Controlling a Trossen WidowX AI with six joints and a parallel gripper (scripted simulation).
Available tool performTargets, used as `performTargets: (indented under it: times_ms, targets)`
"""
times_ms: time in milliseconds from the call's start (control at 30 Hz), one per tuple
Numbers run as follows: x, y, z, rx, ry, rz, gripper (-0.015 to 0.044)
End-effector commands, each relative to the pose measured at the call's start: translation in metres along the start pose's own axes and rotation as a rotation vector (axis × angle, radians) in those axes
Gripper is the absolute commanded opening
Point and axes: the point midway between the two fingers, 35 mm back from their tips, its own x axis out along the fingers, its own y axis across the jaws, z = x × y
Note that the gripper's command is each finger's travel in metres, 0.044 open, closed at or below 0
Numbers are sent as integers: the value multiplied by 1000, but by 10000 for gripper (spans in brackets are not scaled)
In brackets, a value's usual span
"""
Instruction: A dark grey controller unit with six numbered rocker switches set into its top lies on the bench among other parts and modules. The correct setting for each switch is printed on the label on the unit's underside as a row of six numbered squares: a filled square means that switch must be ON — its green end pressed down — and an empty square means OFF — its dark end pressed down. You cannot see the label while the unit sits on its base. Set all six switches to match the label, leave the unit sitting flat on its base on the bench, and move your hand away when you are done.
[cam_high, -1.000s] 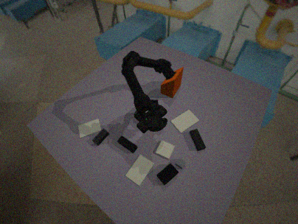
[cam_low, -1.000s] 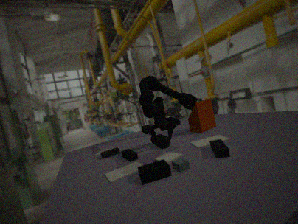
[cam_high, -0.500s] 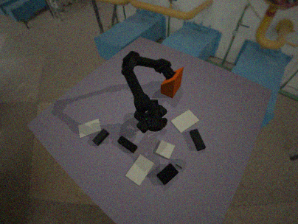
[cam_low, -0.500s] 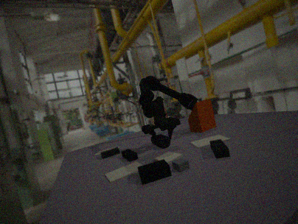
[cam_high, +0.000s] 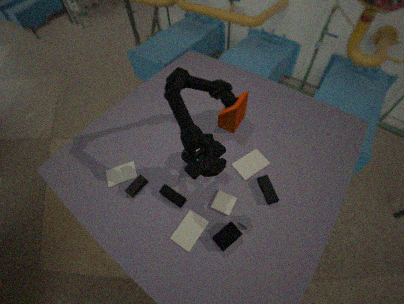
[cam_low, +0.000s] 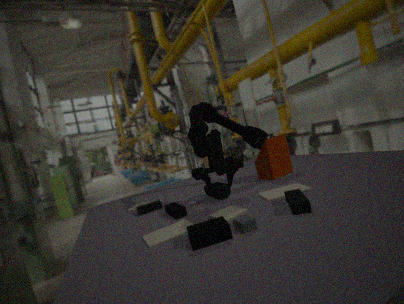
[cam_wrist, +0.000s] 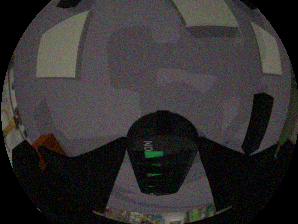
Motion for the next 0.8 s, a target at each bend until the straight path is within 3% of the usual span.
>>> performTargets:
  times_ms: [0,767]
  targets:
    - [-5,0,-3,-2,-5,-4,336]
    - [-20,0,-15,-2,-54,-4,336]
